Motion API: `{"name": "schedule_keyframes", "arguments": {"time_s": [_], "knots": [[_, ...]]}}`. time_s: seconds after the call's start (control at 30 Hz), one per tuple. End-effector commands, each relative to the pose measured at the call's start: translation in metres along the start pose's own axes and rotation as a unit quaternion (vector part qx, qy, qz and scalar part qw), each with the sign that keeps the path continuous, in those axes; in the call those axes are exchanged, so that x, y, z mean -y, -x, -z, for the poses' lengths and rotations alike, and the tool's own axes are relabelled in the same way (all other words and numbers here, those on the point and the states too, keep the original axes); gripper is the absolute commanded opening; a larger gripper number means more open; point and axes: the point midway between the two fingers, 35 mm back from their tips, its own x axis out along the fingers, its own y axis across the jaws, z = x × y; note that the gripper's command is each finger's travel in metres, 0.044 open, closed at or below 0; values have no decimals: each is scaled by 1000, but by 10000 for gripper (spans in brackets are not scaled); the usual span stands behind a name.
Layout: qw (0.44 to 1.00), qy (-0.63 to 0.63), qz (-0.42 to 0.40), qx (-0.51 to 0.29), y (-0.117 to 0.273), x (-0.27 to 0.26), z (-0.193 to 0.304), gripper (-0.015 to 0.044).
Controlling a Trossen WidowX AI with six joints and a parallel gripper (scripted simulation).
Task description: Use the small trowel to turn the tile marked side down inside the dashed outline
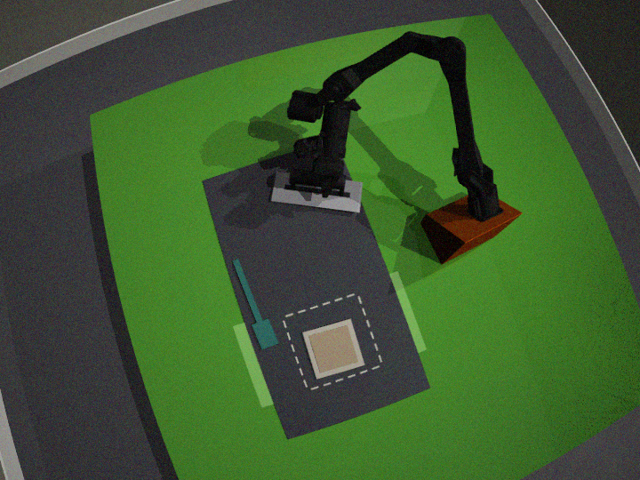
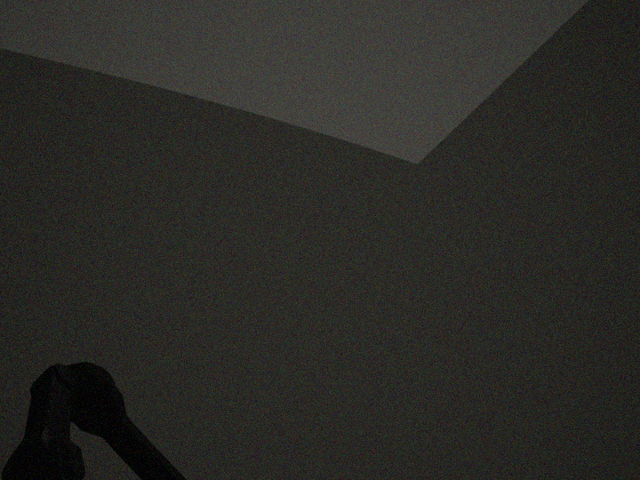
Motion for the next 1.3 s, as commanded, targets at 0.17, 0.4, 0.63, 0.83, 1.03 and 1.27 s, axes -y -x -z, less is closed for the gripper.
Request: {"name": "schedule_keyframes", "arguments": {"time_s": [0.17,0.4,0.63,0.83,1.03,1.27], "knots": [[1000,6,-7,2,-9,7,0,0],[1000,6,-7,2,-11,9,0,105],[1000,6,-7,2,-11,9,0,289],[1000,6,-7,2,-11,9,0,300],[1000,5,-6,2,0,10,-1,300],[1000,4,-4,2,49,10,0,300]]}}
